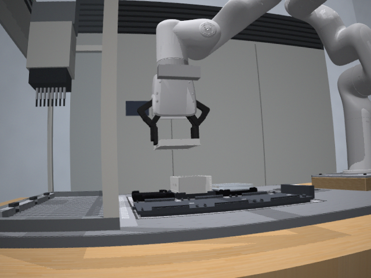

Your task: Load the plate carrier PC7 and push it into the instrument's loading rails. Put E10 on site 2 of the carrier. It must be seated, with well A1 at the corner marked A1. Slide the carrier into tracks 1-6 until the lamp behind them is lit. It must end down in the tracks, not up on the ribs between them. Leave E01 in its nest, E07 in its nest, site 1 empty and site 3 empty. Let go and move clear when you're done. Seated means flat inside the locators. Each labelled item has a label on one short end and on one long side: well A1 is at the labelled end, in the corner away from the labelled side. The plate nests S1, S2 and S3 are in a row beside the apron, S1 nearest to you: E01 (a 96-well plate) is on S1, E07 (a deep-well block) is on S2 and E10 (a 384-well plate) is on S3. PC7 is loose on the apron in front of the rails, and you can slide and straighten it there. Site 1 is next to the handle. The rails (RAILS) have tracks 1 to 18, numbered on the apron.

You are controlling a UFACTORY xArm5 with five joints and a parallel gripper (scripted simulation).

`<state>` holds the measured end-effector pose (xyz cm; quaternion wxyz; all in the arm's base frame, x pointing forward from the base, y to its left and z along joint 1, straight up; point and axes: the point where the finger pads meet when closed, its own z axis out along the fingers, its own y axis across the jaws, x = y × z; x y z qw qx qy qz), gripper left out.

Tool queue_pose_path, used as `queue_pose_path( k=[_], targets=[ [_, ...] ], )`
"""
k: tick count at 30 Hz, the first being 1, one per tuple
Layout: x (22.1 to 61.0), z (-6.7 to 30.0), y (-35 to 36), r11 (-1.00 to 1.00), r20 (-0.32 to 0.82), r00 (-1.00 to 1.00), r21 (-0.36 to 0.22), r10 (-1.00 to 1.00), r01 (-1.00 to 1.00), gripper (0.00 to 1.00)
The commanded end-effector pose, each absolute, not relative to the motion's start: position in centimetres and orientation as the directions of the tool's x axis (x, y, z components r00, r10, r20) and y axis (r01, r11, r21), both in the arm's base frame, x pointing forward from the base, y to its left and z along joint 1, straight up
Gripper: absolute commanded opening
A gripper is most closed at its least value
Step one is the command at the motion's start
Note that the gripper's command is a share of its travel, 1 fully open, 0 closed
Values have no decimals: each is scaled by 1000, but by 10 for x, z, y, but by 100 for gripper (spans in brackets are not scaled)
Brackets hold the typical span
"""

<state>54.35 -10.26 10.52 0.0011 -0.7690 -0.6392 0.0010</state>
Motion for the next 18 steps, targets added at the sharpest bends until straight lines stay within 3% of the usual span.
queue_pose_path(
  k=[1,18],
  targets=[
    [541,107,-84,-182,0,182,3,983,983,0],
    [528,107,-10,-182,1,182,3,983,983,0]
  ],
)
